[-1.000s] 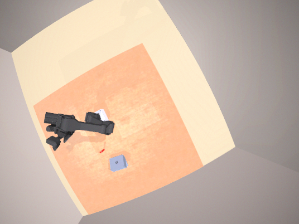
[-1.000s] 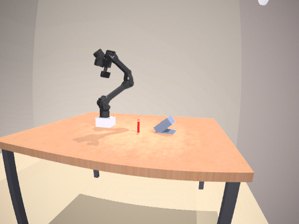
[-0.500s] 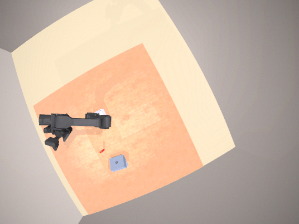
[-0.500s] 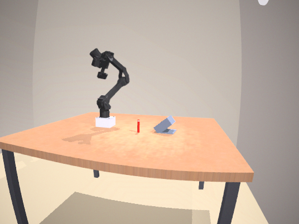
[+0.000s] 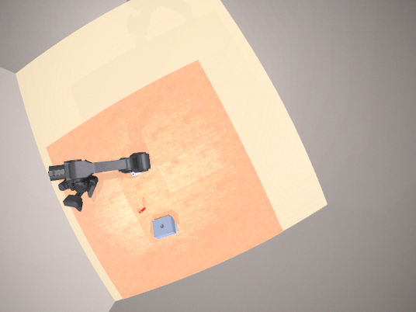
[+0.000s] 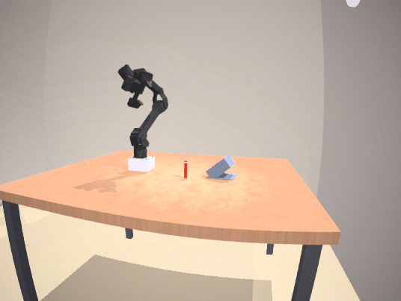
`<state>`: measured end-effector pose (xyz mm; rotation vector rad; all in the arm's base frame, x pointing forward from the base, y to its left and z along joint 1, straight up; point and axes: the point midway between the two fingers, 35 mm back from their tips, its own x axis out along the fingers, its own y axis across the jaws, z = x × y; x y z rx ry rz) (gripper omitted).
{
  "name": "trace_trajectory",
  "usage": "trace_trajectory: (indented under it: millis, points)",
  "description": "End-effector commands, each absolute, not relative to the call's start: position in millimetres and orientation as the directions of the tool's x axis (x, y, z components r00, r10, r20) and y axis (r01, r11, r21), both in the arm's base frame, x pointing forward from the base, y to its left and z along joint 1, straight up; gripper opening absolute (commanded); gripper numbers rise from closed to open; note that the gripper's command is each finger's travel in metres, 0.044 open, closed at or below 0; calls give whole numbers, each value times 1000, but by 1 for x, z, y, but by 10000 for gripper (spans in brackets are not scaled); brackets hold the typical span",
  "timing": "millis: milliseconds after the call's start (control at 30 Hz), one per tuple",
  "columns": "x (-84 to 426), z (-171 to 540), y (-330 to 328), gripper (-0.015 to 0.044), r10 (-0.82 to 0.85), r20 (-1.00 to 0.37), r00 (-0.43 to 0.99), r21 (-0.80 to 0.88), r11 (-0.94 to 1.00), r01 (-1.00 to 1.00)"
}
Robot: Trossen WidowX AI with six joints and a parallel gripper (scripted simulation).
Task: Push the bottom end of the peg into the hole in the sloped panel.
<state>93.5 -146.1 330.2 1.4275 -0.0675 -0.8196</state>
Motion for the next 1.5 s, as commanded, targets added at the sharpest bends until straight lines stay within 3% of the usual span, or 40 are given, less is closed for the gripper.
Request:
trace_trajectory:
  millis: [0,1467]
  points:
    - [96,323,-152,440,-500,-456,736,868,-68,492]
    - [159,244,-182,440,-126,-746,654,624,210,753]
